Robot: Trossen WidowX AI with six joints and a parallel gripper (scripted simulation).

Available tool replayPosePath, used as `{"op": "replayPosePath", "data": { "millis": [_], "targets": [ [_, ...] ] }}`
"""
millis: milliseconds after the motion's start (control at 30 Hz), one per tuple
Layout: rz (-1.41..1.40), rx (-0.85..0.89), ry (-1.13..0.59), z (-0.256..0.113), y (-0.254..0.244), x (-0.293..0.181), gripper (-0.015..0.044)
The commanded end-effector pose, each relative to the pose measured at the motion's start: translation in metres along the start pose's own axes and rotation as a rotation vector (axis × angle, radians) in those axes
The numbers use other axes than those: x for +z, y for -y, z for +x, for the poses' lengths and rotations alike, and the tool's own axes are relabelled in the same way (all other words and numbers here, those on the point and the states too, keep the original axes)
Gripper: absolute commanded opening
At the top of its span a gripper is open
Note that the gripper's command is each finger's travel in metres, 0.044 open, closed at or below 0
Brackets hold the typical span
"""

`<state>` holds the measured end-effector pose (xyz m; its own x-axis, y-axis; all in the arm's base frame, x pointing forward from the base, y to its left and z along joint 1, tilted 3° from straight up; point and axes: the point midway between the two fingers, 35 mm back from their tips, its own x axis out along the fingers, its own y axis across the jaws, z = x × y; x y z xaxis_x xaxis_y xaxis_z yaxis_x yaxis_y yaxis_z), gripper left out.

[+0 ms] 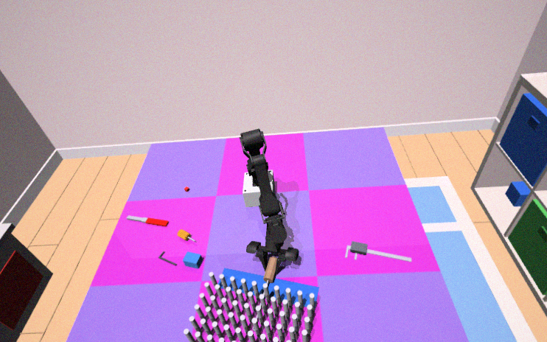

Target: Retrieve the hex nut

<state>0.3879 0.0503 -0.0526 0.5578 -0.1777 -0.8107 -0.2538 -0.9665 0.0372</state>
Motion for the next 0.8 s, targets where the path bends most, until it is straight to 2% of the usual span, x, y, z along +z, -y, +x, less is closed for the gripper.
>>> {"op": "replayPosePath", "data": {
  "millis": [0, 767],
  "targets": [
    [0.003, 0.002, 0.001, -0.003, -0.001, 0.004, 0.0],
    [0.002, 0.002, 0.003, -0.011, -0.001, 0.016, 0.0]
  ]
}}
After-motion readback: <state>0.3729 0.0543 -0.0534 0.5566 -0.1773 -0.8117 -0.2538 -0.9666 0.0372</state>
